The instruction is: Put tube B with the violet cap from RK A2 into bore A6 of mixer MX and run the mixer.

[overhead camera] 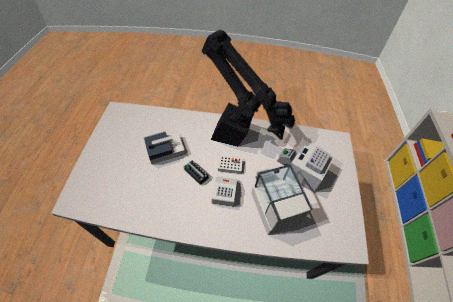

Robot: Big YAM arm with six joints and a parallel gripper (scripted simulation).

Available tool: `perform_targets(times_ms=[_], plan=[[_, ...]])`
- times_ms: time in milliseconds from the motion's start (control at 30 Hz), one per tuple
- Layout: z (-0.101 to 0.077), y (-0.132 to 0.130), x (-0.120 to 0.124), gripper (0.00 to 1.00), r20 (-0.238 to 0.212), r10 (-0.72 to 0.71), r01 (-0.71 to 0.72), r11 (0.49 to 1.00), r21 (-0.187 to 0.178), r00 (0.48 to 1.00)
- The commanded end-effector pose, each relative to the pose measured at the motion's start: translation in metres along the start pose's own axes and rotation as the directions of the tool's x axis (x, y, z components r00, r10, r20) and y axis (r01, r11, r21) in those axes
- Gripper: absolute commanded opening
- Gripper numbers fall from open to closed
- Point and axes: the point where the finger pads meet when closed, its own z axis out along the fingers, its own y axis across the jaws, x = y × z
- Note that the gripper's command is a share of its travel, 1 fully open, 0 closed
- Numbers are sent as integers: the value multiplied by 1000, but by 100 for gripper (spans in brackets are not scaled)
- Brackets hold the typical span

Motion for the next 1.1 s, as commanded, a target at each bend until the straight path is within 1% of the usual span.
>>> perform_targets(times_ms=[0, 33, 67, 267, 300, 333, 533, 600, 1067], plan=[[-4, 3, 1, 0, -2, 6, -6, 1000, -7, 1000], [-4, 3, 1, 0, -2, 6, -6, 1000, -7, 1000], [-8, 4, -11, 0, 18, 2, -2, 1000, -8, 1000], [-8, 4, -11, 0, 19, 2, -2, 1000, -8, 1000], [-1, 4, -5, 0, 10, 3, -3, 1000, -8, 1000], [2, 3, -2, 0, 5, 6, -5, 1000, -7, 1000], [12, 3, -1, 0, 4, 6, -6, 1000, -7, 1000], [12, 3, -1, 0, 4, 6, -6, 1000, -7, 1000], [36, 3, 0, 0, 3, 5, -5, 1000, -7, 1000]])
